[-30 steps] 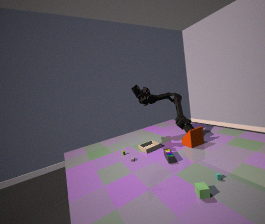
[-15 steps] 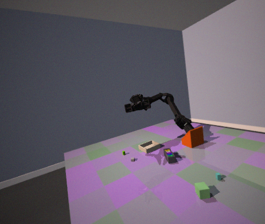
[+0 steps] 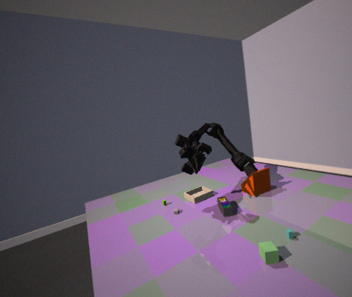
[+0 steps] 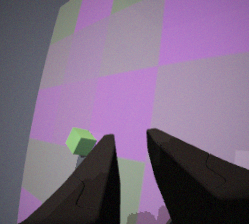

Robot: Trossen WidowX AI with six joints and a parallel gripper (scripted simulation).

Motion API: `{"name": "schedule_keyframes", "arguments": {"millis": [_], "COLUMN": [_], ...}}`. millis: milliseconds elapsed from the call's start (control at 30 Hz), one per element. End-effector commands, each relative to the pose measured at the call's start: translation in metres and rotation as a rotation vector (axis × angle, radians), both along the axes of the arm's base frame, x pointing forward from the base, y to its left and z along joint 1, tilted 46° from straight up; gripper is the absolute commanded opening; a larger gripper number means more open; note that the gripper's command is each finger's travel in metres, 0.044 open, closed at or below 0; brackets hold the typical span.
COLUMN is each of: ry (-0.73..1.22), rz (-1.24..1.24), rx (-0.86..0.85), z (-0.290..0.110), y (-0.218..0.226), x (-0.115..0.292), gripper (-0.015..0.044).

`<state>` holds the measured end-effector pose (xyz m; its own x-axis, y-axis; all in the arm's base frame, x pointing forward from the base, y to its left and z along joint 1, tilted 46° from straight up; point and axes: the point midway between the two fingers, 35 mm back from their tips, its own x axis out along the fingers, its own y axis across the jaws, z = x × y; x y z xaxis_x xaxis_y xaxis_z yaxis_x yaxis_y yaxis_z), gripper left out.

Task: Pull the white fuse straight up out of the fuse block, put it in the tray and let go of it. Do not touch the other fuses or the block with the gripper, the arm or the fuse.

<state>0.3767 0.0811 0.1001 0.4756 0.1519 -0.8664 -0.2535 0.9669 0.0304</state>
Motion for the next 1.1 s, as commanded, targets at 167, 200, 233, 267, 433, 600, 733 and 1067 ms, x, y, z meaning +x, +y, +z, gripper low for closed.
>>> {"name": "schedule_keyframes", "arguments": {"millis": [167,200,233,267,433,600,733,1067], "ry": [0.36,0.359,0.351,0.333,0.261,0.261,0.261,0.261], "rz": [-0.66,-0.711,-0.762,-0.814,-0.911,-0.911,-0.911,-0.911], "rx": [-0.391,-0.446,-0.505,-0.57,-0.709,-0.71,-0.71,-0.71], "z": [-0.096,-0.1,-0.103,-0.106,-0.109,-0.106,-0.106,-0.106], "y": [-0.03,-0.034,-0.038,-0.042,-0.051,-0.053,-0.053,-0.056], "x": [-0.073,-0.08,-0.087,-0.093,-0.105,-0.106,-0.106,-0.107], "gripper": [0.0068,0.0068,0.0068,0.0068,0.0068,0.0068,0.0068,0.0068]}}
